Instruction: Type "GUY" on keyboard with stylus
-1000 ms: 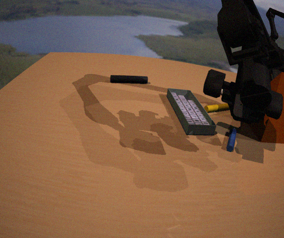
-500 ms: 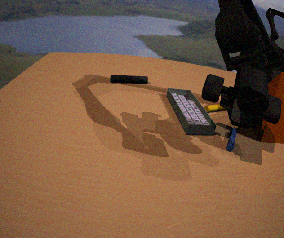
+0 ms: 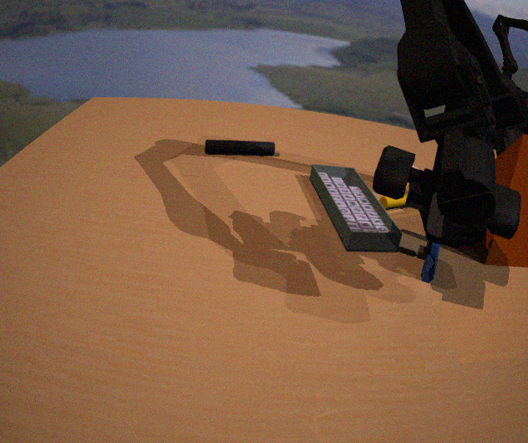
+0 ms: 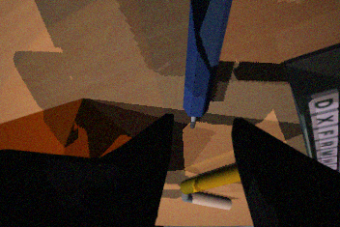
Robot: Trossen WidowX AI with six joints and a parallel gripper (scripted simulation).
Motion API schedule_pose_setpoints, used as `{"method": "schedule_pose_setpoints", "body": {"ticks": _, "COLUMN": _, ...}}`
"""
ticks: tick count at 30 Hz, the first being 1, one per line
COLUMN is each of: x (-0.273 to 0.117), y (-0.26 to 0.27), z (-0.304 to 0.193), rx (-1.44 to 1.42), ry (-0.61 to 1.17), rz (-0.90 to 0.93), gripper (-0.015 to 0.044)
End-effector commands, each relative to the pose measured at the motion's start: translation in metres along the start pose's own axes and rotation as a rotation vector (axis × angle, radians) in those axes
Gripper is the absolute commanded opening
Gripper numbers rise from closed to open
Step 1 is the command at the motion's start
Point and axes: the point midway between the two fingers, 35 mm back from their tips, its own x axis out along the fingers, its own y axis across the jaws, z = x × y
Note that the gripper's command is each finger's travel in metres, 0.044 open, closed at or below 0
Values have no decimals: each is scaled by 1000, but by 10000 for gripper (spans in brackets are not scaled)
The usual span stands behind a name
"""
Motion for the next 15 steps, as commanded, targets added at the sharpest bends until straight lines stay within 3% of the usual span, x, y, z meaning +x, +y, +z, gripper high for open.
{"method": "schedule_pose_setpoints", "body": {"ticks": 1, "x": 5, "y": 1, "z": 0, "rx": -10, "ry": 9, "rz": -3, "gripper": 150}}
{"method": "schedule_pose_setpoints", "body": {"ticks": 15, "x": 13, "y": 1, "z": 5, "rx": -10, "ry": 9, "rz": -3, "gripper": 150}}
